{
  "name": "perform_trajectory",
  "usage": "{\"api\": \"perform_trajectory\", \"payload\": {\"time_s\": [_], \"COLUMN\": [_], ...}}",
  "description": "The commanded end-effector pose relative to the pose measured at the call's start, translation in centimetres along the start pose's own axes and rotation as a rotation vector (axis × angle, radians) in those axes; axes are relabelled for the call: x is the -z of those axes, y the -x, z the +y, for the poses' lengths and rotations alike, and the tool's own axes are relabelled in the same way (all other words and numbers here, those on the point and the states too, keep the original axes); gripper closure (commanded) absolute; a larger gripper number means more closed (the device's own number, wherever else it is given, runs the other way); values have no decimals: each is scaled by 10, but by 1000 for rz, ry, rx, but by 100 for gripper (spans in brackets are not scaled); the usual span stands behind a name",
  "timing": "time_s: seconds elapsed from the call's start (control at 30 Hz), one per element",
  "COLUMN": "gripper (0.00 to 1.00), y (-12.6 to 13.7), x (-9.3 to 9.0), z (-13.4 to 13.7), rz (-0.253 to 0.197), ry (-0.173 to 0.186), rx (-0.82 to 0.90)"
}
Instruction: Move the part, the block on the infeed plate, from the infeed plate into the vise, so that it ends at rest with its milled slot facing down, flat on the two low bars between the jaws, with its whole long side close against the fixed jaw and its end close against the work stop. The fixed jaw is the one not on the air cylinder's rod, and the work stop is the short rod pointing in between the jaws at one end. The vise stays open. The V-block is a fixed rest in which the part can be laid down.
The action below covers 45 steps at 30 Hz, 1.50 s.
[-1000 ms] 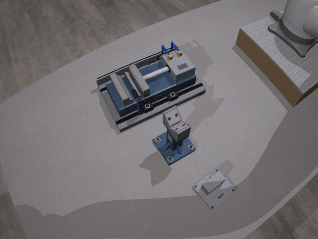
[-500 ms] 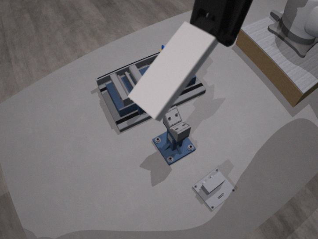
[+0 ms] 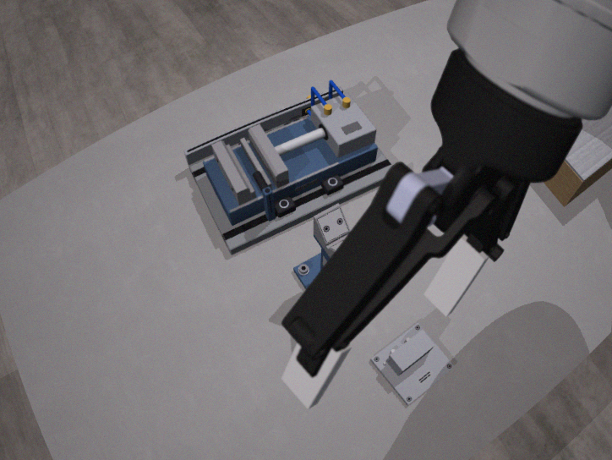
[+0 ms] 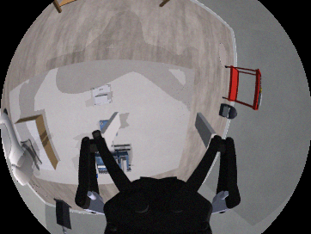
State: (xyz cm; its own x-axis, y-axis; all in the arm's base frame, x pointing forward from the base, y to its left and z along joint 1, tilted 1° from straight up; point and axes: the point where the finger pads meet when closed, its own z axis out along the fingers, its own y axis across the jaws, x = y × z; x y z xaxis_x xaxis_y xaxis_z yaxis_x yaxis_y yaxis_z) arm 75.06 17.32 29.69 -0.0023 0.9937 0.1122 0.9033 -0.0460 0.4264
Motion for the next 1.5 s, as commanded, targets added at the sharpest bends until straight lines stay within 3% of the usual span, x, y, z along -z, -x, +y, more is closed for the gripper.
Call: {"api": "perform_trajectory", "payload": {"time_s": [0.0, 0.07, 0.17, 0.27, 0.37, 0.5, 0.53, 1.47], "gripper": [0, 0, 0, 0, 0, 0, 49, 49], "y": [2, 6, 6, 11, 13, 13, 13, 13], "x": [-39, -51, -52, -59, -61, -61, -61, -61], "z": [-60, -98, -101, -139, -155, -158, -158, -158], "rz": [-30, -61, -63, -99, -115, -118, -118, -118], "ry": [-134, -252, -256, -373, -422, -430, -430, -430], "rx": [-7, -13, -13, -20, -22, -23, -23, -23]}}
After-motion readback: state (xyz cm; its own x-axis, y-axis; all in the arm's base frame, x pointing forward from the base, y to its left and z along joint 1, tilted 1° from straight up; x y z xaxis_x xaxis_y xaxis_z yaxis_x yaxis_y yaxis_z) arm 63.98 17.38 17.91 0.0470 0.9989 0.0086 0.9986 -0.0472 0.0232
